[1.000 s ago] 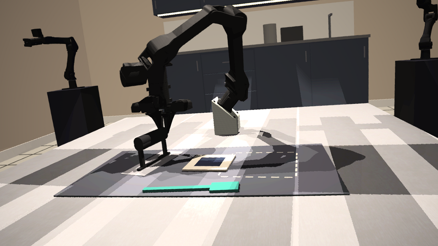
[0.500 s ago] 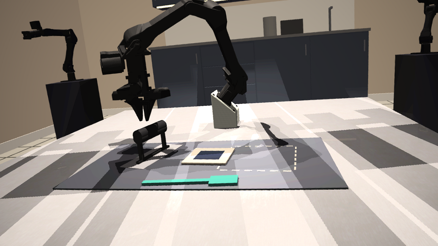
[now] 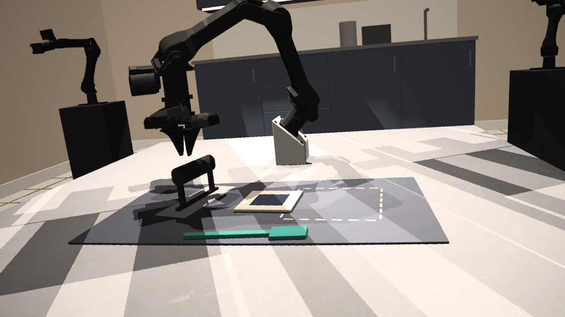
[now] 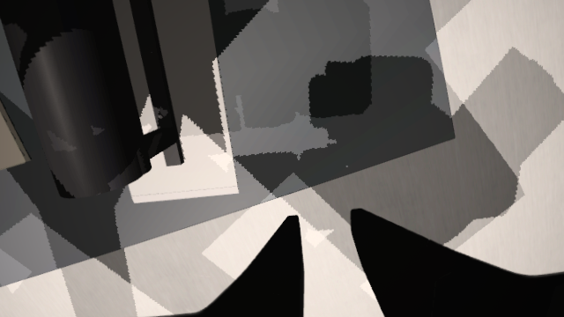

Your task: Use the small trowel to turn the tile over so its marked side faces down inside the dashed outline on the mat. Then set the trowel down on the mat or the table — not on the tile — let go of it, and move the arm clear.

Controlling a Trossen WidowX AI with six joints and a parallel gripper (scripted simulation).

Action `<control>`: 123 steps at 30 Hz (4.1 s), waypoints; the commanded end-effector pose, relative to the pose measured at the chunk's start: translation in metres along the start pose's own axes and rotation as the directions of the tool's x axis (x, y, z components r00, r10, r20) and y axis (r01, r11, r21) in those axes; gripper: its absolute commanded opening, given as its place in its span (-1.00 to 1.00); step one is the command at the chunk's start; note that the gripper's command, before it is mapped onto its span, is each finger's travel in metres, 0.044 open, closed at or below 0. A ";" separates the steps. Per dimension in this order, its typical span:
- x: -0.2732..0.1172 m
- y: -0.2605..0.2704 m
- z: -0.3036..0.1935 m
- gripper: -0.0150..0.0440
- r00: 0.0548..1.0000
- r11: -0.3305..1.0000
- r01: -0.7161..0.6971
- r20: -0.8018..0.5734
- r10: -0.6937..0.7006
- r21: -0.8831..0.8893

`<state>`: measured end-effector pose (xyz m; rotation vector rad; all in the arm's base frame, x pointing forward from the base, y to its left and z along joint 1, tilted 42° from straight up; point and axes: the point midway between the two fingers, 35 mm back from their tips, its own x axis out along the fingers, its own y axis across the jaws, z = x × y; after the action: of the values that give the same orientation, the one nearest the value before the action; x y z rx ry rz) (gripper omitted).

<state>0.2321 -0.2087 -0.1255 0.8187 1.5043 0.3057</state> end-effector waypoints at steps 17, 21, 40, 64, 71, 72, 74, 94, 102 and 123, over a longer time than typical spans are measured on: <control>0.000 0.000 0.000 -0.49 1.000 1.000 0.000 0.000 0.000 0.000; 0.000 0.000 0.000 -0.49 1.000 1.000 0.000 0.000 0.000 0.000; -0.023 0.066 0.068 0.42 1.000 1.000 0.001 0.000 -0.001 -0.002; -0.007 0.088 0.084 0.42 1.000 1.000 -0.003 -0.001 0.003 -0.004; 0.004 0.088 0.084 0.42 1.000 1.000 -0.004 -0.001 0.004 -0.004; 0.006 0.088 0.084 0.42 1.000 1.000 -0.004 -0.001 0.004 -0.004; 0.009 0.087 0.084 0.42 1.000 1.000 -0.004 -0.001 0.004 -0.004; 0.017 0.087 0.084 -0.05 1.000 1.000 -0.004 -0.001 0.004 -0.004; 0.017 0.087 0.084 -0.05 1.000 1.000 -0.004 -0.001 0.004 -0.004; 0.017 0.087 0.084 -0.05 1.000 0.921 -0.003 -0.001 0.004 0.390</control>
<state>0.3402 -0.1599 -0.0936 1.0635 1.5720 0.0763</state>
